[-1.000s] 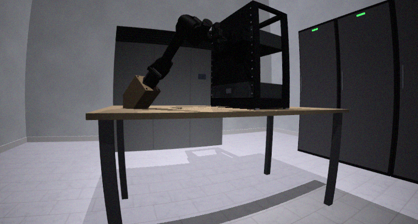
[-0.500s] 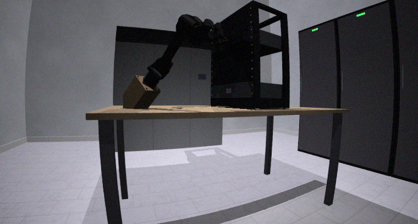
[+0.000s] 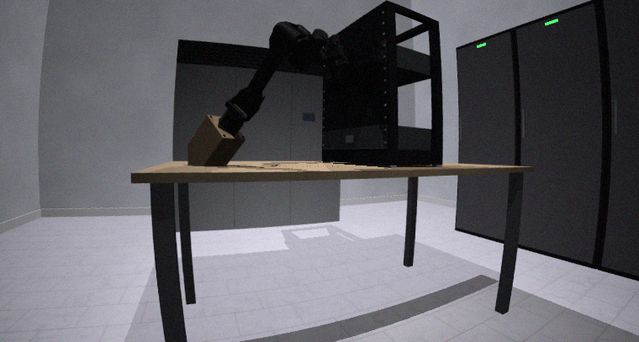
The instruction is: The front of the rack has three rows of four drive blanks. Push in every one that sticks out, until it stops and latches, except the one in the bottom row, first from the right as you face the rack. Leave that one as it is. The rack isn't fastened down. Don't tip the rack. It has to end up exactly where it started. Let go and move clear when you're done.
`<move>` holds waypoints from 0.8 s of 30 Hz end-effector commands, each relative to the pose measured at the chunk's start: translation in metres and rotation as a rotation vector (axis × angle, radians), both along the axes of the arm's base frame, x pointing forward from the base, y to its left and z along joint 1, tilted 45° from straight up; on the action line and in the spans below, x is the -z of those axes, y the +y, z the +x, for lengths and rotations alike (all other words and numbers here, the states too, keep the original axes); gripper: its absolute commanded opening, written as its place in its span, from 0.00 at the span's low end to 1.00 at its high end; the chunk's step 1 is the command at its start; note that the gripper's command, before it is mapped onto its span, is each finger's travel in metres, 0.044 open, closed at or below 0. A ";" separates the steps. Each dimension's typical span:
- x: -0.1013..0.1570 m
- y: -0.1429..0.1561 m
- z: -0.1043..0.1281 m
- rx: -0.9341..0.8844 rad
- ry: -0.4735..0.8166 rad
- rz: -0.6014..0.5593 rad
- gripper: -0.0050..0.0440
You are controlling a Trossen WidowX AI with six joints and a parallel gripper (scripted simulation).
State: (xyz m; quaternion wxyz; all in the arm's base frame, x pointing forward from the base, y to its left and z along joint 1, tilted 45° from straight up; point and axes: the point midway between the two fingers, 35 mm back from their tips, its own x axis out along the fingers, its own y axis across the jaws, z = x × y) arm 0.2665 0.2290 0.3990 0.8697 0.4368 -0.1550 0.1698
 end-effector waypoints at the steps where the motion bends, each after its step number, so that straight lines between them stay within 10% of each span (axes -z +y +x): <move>1: -0.009 0.001 0.004 -0.004 -0.014 0.009 0.10; 24: -0.012 0.002 0.006 -0.004 -0.014 0.009 0.10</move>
